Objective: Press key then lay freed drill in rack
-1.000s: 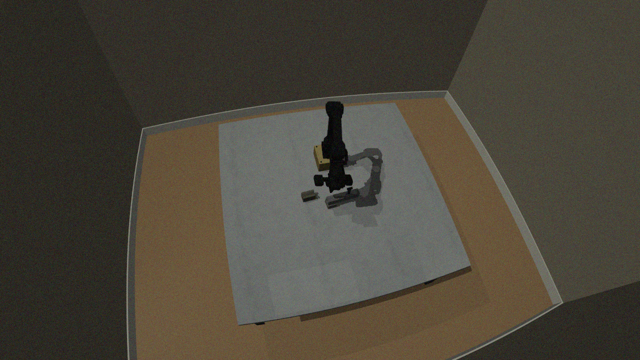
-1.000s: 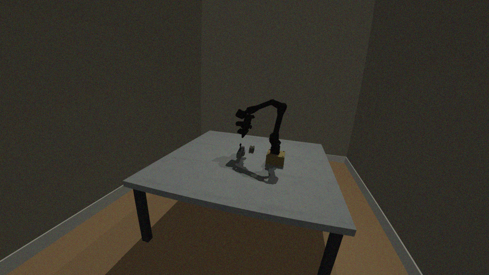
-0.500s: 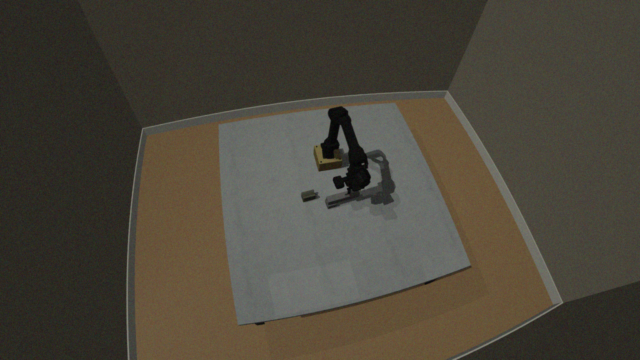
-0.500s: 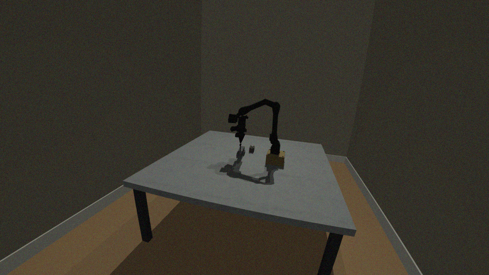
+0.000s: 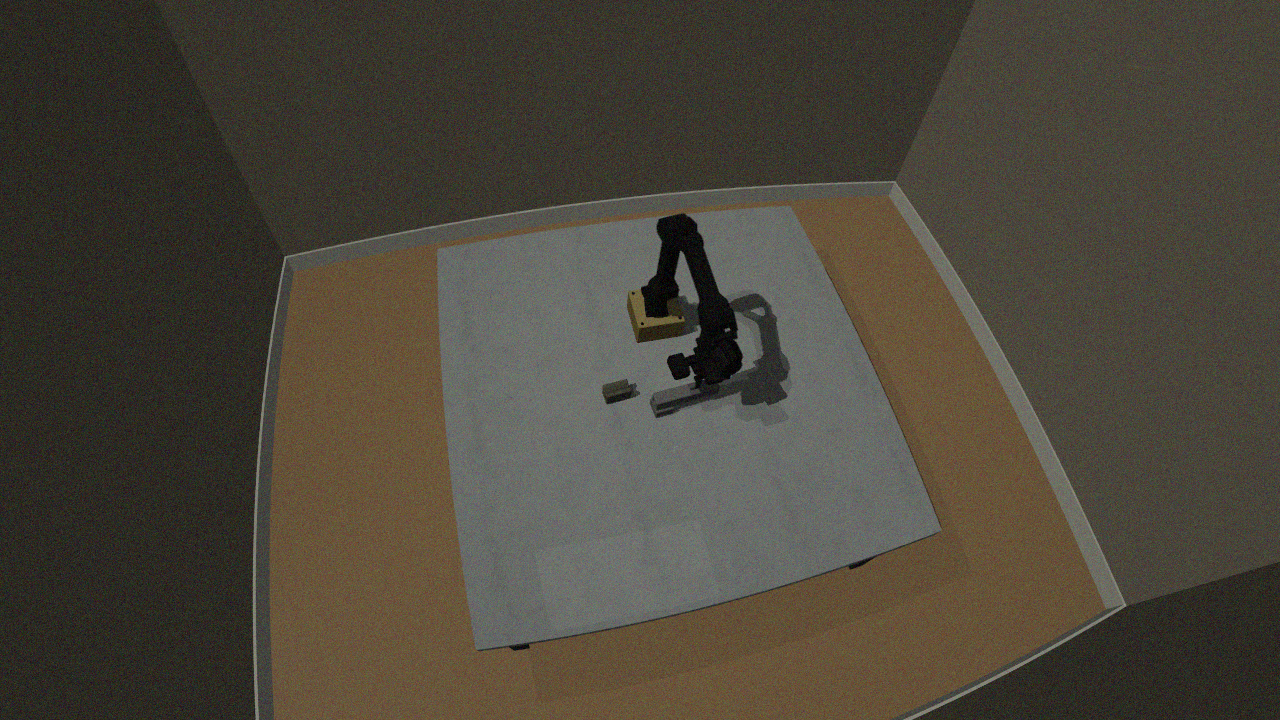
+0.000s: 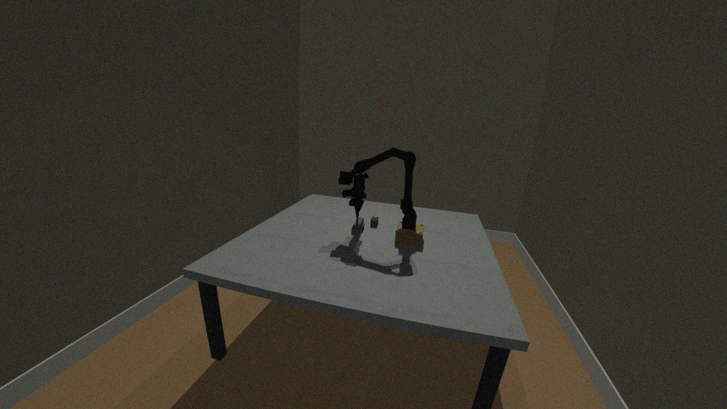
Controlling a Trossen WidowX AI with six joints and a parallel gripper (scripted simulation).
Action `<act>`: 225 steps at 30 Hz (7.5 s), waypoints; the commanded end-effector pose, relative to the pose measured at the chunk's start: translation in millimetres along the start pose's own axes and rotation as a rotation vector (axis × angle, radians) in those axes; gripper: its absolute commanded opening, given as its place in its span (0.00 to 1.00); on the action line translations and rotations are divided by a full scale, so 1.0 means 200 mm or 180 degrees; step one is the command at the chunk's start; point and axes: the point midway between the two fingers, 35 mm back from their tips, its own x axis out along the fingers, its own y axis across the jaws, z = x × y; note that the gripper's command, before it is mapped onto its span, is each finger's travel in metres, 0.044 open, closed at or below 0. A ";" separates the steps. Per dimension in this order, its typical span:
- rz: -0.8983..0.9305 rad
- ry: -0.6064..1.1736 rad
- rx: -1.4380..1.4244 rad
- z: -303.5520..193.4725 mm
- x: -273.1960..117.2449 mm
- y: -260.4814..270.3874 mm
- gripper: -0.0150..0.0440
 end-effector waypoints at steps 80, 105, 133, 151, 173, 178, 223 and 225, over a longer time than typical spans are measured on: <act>0.0019 0.0025 -0.0001 -0.04 0.06 0.00 0.25; 0.0019 0.0026 -0.0001 -0.05 0.11 0.00 0.25; 0.0019 0.0026 -0.0001 -0.06 0.16 0.00 0.25; 0.0019 0.0027 -0.0001 -0.06 0.19 0.00 0.25; 0.0006 0.0005 -0.1224 0.06 -0.05 -0.20 1.00; 0.0006 0.0014 -0.2364 0.07 0.05 -0.39 1.00; 0.0003 0.0039 -0.5002 -0.01 0.34 -0.80 1.00; 0.0003 0.0039 -0.5002 -0.01 0.36 -0.80 1.00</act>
